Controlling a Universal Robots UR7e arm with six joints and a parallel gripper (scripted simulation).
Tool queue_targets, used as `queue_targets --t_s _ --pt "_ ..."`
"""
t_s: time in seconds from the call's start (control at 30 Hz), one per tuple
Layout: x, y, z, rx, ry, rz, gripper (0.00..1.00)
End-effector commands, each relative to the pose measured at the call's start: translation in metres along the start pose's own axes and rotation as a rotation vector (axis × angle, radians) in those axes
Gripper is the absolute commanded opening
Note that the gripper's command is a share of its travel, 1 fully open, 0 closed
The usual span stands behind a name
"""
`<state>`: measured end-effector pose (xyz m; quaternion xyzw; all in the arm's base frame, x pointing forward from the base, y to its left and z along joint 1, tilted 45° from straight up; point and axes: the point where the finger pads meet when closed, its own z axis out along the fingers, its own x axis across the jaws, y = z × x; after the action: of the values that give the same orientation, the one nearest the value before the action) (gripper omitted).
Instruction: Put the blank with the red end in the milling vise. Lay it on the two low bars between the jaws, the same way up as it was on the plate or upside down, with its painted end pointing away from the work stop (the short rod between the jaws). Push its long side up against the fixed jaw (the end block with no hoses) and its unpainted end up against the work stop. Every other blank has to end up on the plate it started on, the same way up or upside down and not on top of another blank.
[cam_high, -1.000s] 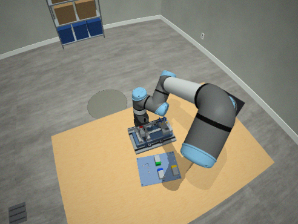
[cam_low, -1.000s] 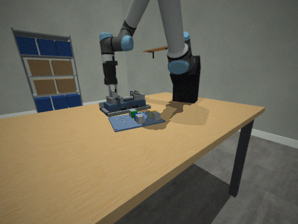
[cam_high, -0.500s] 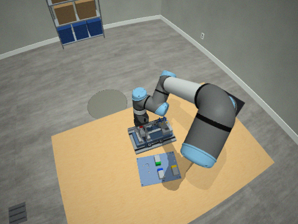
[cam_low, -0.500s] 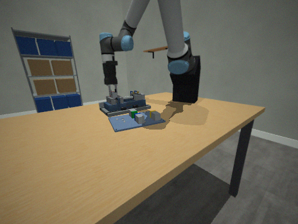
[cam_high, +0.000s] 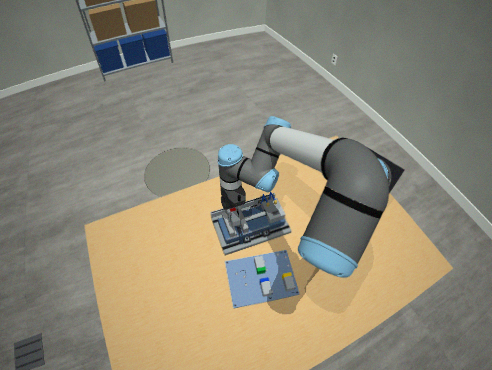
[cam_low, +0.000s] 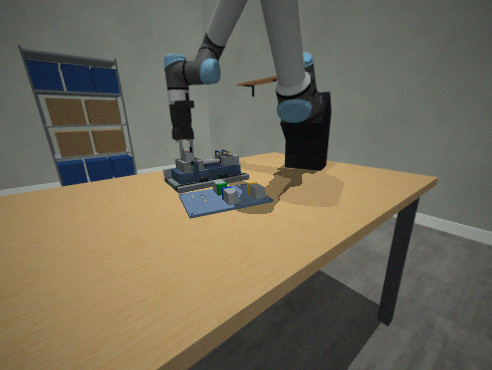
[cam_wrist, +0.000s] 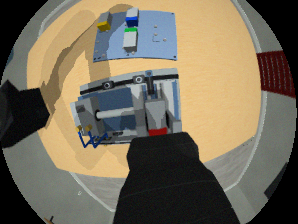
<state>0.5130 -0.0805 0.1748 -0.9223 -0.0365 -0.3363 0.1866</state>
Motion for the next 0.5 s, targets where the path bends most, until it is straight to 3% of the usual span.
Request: queue_targets --t_s 0.0,0.47 --pt "-0.0001 -0.0008 0.0008 0.001 -0.001 -0.001 0.0" --pt "-0.0001 -0.0008 0.0008 0.001 -0.001 -0.001 0.0"
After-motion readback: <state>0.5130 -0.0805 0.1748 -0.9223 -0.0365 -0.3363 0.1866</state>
